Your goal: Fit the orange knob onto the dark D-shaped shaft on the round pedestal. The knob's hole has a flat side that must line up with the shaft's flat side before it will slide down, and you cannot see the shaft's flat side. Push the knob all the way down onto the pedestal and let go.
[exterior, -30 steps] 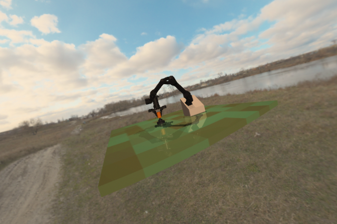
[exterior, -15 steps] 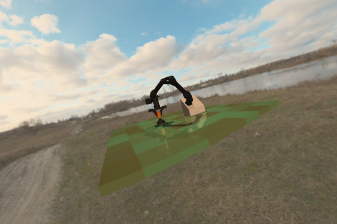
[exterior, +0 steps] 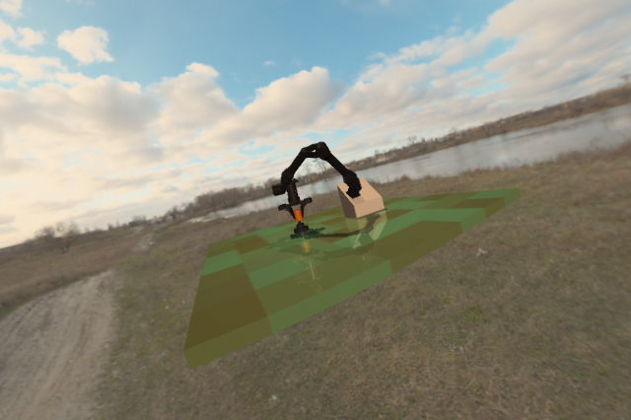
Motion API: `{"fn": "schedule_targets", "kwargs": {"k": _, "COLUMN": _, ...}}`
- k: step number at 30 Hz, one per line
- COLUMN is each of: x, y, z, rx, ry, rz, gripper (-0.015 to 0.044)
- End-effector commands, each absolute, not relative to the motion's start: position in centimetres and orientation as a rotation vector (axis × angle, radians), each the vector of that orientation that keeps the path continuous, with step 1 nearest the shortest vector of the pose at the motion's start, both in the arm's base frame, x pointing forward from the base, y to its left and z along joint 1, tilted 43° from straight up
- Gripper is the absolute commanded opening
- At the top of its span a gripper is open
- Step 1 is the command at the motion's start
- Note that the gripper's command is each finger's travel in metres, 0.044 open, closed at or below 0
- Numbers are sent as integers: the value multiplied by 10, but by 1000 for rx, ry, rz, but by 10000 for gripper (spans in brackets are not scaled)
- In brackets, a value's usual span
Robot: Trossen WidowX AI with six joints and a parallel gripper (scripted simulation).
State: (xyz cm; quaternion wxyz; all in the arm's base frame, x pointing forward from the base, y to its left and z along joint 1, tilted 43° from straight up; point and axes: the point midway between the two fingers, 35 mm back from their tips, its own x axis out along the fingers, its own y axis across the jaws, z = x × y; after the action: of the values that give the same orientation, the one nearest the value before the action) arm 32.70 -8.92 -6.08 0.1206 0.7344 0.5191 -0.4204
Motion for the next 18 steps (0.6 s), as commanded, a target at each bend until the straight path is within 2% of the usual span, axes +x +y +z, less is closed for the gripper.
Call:
{"fn": "schedule_targets", "kwargs": {"k": 1, "x": 329, "y": -92, "z": -58, "rx": 2180, "ry": 1492, "rz": -1273, "gripper": 0}}
{"fn": "schedule_targets", "kwargs": {"k": 6, "x": 331, "y": -93, "z": -57, "rx": 2275, "ry": 1437, "rz": -1434, "gripper": 0}}
{"fn": "schedule_targets", "kwargs": {"k": 18, "x": 331, "y": -93, "z": -60, "rx": 2275, "ry": 1437, "rz": -1434, "gripper": 0}}
